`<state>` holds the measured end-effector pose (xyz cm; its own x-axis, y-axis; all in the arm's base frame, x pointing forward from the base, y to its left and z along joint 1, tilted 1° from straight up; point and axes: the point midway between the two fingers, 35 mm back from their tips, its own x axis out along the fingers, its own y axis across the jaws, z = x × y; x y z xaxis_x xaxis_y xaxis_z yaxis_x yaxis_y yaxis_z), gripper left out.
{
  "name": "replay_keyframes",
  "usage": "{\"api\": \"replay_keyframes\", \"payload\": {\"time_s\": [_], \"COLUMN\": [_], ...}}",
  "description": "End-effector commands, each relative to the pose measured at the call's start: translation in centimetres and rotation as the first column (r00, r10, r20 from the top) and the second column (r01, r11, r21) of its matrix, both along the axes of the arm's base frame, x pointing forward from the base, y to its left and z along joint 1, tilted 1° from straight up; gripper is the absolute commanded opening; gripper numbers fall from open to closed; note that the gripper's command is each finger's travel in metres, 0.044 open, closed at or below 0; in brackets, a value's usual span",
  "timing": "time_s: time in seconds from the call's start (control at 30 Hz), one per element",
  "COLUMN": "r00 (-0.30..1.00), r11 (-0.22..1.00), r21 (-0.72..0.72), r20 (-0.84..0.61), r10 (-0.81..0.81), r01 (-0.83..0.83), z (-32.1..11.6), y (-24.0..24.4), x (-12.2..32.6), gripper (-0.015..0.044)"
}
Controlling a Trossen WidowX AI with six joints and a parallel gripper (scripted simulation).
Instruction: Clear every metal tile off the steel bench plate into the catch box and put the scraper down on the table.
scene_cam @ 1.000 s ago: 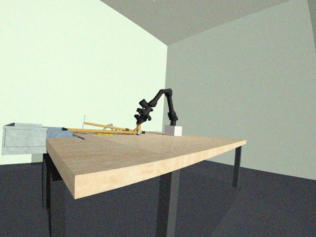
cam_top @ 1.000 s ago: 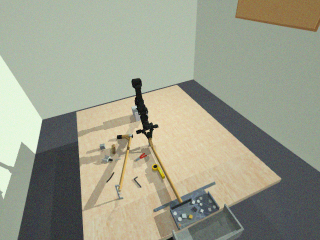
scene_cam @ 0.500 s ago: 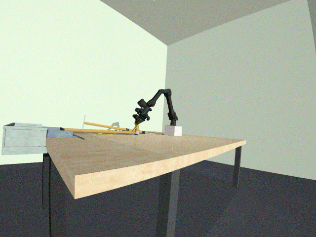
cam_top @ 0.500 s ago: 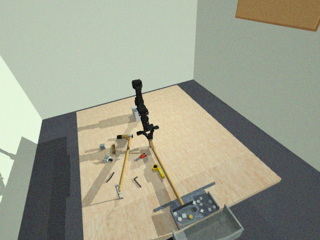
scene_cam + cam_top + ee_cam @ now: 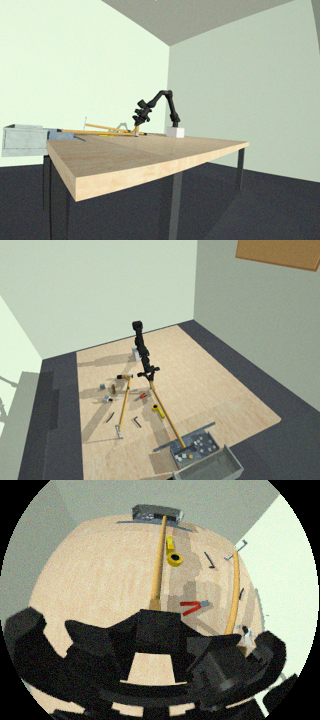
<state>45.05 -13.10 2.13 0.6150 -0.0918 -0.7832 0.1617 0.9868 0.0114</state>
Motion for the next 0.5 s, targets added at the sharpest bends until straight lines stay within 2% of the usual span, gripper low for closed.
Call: {"api": "replay_keyframes", "payload": {"time_s": [0.0, 0.47], "r00": [1.000, 1.000], "r11": [1.000, 1.000], "r21": [-0.004, -0.004], "r20": [0.016, 0.017], "r10": [-0.005, -0.005], "r01": [0.005, 0.005], "z": [0.6, 0.7], "y": [-0.3, -0.7], "x": [1.0, 2.9], "gripper": [0.0000, 0.0000]}}
